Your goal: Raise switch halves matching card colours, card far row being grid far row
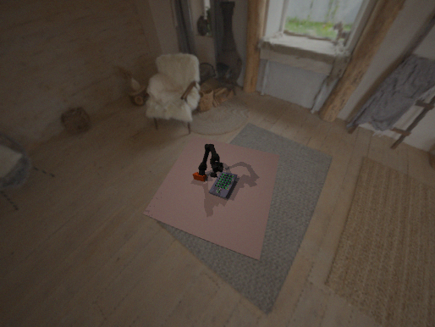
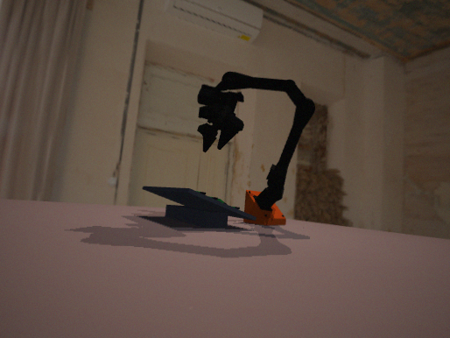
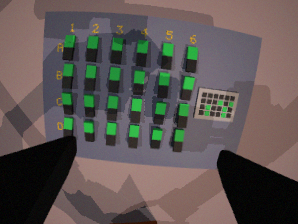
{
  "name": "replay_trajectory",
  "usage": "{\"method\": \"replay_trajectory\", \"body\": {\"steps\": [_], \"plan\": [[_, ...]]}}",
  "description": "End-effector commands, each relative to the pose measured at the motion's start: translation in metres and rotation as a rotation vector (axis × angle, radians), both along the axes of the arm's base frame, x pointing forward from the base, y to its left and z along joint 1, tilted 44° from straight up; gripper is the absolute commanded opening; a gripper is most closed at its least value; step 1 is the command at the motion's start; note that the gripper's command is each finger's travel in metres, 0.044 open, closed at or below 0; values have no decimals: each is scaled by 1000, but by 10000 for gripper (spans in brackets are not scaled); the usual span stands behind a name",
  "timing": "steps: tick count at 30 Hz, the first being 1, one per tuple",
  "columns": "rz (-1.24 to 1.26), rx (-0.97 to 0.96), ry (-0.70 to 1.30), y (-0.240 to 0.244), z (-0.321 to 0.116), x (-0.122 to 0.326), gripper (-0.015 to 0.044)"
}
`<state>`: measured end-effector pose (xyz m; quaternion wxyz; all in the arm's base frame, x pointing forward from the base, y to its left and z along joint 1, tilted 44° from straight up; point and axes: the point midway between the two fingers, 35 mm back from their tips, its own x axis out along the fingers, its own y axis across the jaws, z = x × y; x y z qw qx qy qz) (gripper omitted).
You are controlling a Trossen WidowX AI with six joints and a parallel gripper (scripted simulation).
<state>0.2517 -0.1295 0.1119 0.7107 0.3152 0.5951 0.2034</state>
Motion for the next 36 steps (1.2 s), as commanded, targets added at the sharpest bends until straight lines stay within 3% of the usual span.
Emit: {"method": "replay_trajectory", "body": {"steps": [1,11,15,36], "plan": [[0,-2,1,2,0,1,374],[7,-10,8,139,12,18,111],[9,-4,7,148,13,16,6],[27,0,24,179,-20,26,0]]}}
